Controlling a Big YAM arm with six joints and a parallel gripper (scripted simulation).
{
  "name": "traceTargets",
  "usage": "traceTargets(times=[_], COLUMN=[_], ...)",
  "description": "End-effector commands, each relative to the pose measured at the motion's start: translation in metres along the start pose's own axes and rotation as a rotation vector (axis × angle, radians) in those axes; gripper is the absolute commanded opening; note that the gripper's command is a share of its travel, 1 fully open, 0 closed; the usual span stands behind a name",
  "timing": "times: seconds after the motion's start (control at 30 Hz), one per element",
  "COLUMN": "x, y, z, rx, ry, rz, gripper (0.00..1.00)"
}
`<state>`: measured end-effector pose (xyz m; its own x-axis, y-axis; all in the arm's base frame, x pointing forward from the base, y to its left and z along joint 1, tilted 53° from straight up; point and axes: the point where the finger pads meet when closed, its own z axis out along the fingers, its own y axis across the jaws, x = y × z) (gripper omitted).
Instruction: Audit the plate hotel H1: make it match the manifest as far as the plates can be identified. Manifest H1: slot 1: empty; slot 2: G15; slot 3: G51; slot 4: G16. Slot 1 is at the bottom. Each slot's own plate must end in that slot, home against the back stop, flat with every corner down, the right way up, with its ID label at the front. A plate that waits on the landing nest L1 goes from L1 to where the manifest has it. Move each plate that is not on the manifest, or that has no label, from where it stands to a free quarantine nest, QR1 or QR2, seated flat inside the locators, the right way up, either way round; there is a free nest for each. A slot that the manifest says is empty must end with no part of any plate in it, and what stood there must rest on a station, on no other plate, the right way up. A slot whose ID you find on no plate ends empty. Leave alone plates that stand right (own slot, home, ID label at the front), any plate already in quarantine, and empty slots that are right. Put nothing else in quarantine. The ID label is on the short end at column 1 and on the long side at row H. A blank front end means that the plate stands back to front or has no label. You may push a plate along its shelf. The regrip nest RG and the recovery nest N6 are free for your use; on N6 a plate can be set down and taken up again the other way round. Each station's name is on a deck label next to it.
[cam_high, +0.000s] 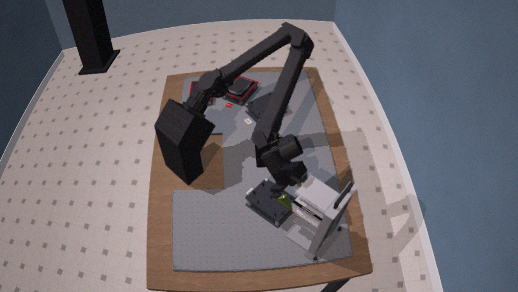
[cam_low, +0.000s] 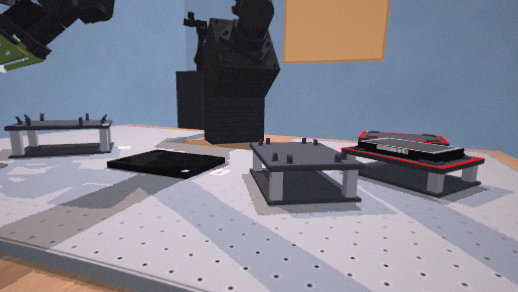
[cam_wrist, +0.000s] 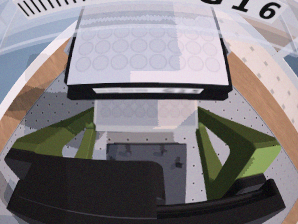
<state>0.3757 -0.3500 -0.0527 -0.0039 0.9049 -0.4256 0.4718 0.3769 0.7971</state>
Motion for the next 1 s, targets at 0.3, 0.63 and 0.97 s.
traceTargets(times=[0.3, 0.63, 0.97], x=[-0.005, 0.004, 0.012], y=[0.001, 0.002, 0.002], z=[-0.017, -0.027, -0.034], rx=[-0.005, -0.007, -0.006], ry=[-0.033, -0.036, -0.035], rz=[-0.007, -0.016, -0.015], gripper=[0.86, 0.86, 0.86])
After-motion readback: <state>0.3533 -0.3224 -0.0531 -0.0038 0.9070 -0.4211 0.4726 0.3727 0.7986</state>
